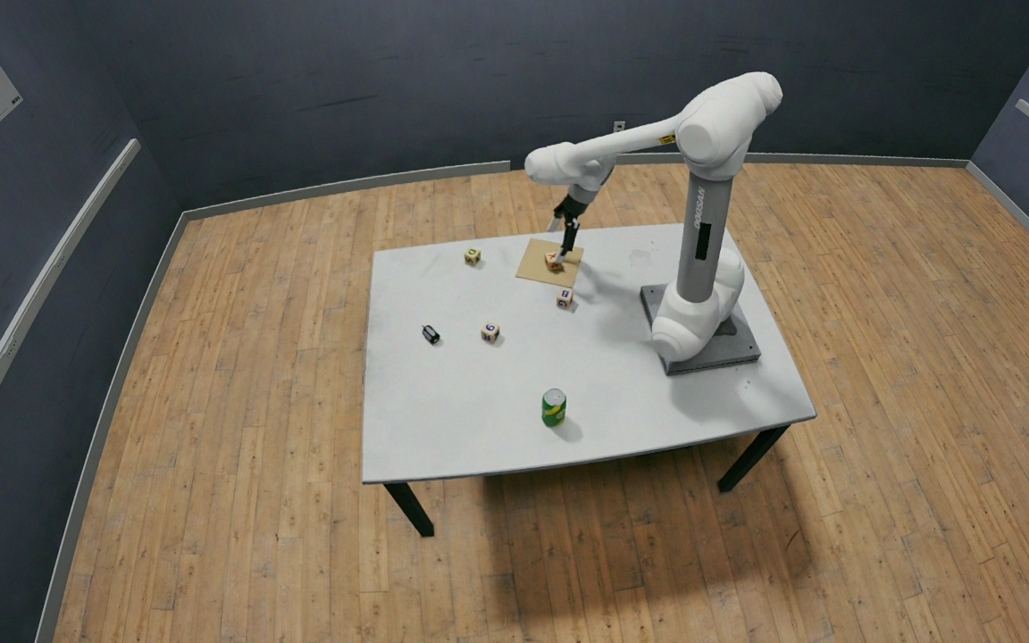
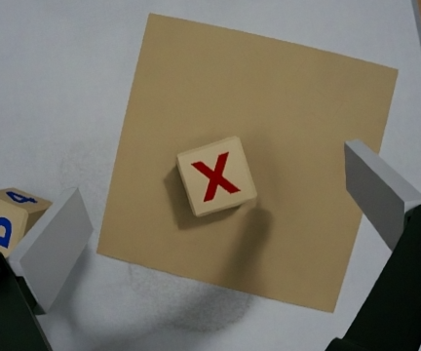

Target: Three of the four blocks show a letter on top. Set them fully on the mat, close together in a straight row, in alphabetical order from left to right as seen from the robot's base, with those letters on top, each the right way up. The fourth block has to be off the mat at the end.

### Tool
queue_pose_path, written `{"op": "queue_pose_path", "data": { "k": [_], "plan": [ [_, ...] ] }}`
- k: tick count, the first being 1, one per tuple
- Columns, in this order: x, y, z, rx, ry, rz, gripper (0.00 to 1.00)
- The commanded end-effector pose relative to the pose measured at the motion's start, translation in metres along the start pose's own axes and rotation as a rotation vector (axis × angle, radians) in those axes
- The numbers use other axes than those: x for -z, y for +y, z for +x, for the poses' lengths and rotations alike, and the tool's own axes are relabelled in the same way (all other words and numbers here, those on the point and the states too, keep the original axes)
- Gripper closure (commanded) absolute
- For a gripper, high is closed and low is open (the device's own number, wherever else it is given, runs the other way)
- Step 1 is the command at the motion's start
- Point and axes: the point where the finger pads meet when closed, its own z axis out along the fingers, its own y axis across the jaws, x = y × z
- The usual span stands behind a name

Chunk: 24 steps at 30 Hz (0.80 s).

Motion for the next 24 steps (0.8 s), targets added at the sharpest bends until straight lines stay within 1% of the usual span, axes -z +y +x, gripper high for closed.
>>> {"op": "queue_pose_path", "data": {
  "k": [1, 20, 21, 22, 23, 24],
  "plan": [
    [0.0, -0.001, -0.002, -0.001, 0.002, -0.004, 0.0],
    [0.0, -0.001, -0.002, -0.001, 0.002, -0.004, 0.0],
    [0.0, 0.0, 0.0, -0.001, 0.002, -0.004, 0.0],
    [-0.002, 0.005, 0.01, 0.002, 0.0, -0.003, 0.0],
    [-0.007, 0.011, 0.026, 0.002, -0.002, 0.002, 0.0],
    [-0.014, 0.022, 0.053, 0.003, -0.003, 0.003, 0.0]
  ]
}}
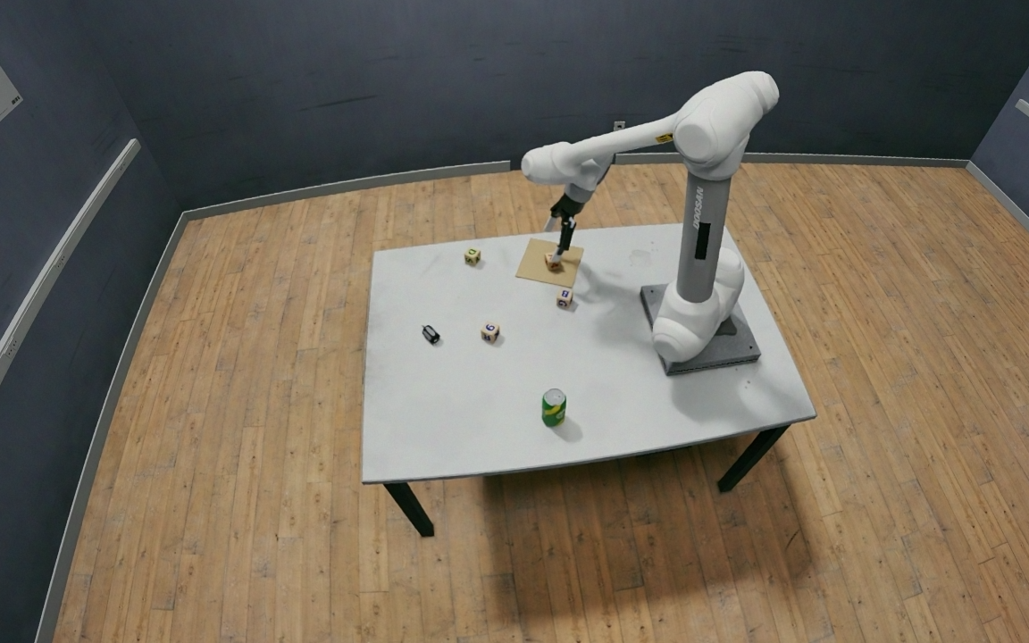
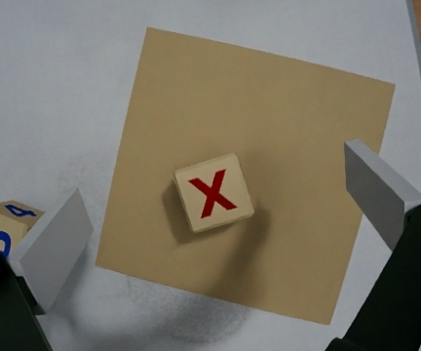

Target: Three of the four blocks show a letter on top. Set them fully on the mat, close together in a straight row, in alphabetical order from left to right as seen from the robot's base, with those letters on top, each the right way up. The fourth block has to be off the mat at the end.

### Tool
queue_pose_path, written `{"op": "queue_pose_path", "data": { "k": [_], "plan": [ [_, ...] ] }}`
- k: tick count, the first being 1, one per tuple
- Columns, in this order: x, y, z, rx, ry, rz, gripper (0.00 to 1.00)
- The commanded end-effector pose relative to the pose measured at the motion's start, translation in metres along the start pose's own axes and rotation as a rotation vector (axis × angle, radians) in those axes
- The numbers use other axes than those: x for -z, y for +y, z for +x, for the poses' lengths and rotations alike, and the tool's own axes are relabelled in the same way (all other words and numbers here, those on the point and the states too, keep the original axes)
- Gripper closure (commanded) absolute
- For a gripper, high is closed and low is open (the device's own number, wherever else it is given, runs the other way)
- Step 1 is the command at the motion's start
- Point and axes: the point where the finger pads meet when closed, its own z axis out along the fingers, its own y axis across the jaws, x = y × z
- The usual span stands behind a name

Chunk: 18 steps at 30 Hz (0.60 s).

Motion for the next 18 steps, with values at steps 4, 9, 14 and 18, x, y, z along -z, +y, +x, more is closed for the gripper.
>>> {"op": "queue_pose_path", "data": {
  "k": [4, 9, 14, 18],
  "plan": [
    [-0.027, 0.034, 0.088, 0.002, -0.003, 0.004, 0.0],
    [-0.047, 0.047, 0.139, 0.002, -0.004, 0.003, 0.0],
    [-0.073, 0.057, 0.198, 0.001, -0.003, 0.002, 0.0],
    [-0.094, 0.059, 0.241, 0.001, -0.003, 0.001, 0.0]
  ]
}}
